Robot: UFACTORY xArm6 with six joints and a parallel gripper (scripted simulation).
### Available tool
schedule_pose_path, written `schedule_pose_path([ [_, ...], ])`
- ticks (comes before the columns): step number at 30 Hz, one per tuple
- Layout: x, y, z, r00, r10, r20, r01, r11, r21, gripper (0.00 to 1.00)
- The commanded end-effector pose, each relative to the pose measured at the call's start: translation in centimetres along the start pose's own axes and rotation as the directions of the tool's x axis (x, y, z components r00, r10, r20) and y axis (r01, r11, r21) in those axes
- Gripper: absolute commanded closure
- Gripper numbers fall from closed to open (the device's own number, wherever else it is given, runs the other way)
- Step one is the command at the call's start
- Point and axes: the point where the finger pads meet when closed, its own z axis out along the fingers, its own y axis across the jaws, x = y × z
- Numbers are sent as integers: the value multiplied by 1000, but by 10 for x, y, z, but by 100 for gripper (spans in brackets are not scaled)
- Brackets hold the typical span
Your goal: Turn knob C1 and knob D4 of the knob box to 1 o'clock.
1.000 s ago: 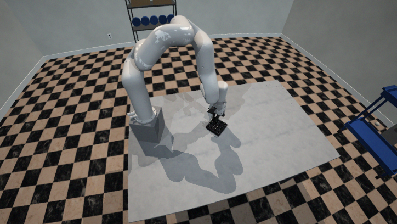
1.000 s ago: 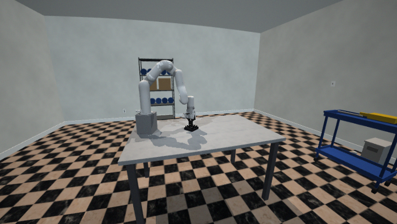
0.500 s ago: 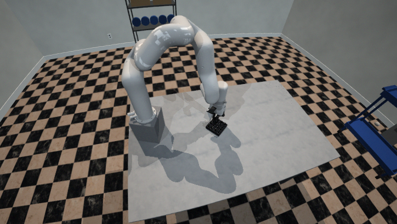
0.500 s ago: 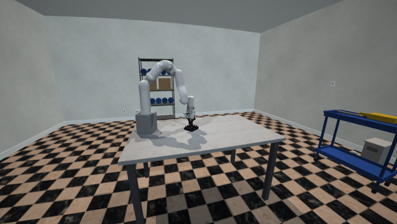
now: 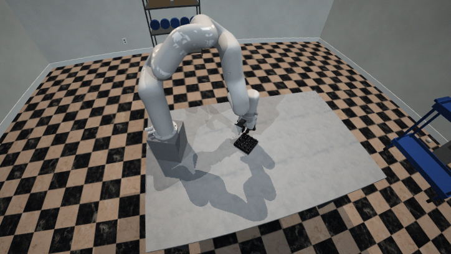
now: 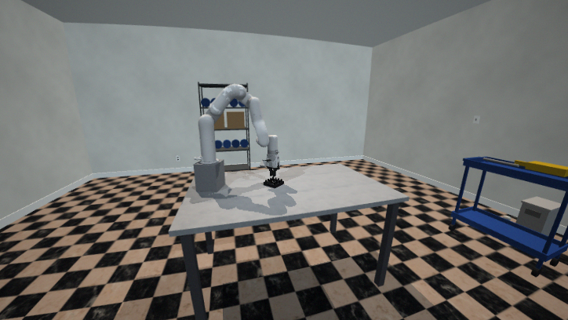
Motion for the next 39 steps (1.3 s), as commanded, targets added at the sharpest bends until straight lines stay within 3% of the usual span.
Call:
schedule_pose_path([
  [1,-1,-1,-12,1000,0,3,0,1000,2,81],
  [7,-1,-1,-21,1000,0,3,0,1000,2,81],
  [27,-1,-1,-22,1000,15,3,-15,1000,2,81],
  [32,-1,-1,-23,990,143,3,-143,990,2,81],
  [39,-1,-1,-26,918,396,4,-396,918,1,81],
])
